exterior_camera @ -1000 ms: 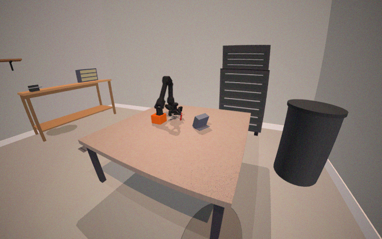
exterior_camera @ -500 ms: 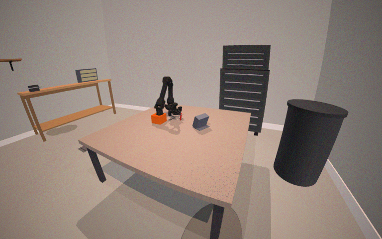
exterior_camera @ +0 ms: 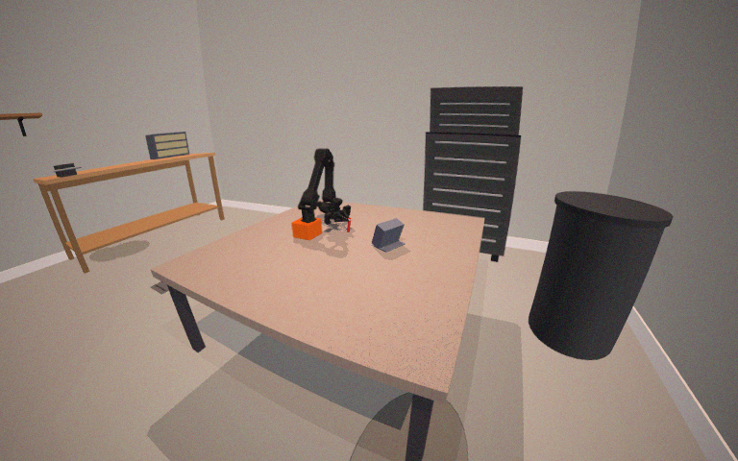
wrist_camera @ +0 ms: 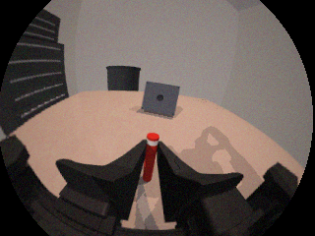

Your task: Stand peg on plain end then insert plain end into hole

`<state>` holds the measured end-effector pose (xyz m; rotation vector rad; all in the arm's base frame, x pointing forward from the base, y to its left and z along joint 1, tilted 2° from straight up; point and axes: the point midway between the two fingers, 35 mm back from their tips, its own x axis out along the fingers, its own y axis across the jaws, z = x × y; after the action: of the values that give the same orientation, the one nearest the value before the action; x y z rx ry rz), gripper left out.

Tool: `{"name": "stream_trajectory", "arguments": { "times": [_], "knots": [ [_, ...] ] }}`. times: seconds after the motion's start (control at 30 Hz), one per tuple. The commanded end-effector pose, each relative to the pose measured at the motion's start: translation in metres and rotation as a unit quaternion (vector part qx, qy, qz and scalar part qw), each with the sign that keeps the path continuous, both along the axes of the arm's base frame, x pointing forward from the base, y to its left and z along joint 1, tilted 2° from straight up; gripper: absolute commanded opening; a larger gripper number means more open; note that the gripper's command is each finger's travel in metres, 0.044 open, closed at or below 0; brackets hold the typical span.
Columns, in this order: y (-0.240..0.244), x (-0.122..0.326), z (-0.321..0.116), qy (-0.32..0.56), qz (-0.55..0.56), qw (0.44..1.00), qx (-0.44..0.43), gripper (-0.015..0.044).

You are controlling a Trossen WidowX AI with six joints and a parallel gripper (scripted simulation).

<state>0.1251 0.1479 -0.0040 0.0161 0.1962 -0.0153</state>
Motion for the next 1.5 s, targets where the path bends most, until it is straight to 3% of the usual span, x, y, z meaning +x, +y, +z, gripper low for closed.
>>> {"name": "stream_trajectory", "arguments": {
  "times": [0.0, 0.47, 0.6, 1.47],
  "knots": [
    [0.0001, -0.0014, -0.0022, 0.0, 0.0, 1.0, 0.0, 0.005],
    [-0.0001, -0.005, -0.0028, -0.008, 0.008, 1.0, -0.002, 0.005],
    [-0.0001, -0.004, -0.0006, -0.009, 0.009, 1.0, -0.003, 0.013],
    [-0.0001, -0.004, -0.0006, -0.009, 0.009, 1.0, -0.003, 0.013]
  ]
}}
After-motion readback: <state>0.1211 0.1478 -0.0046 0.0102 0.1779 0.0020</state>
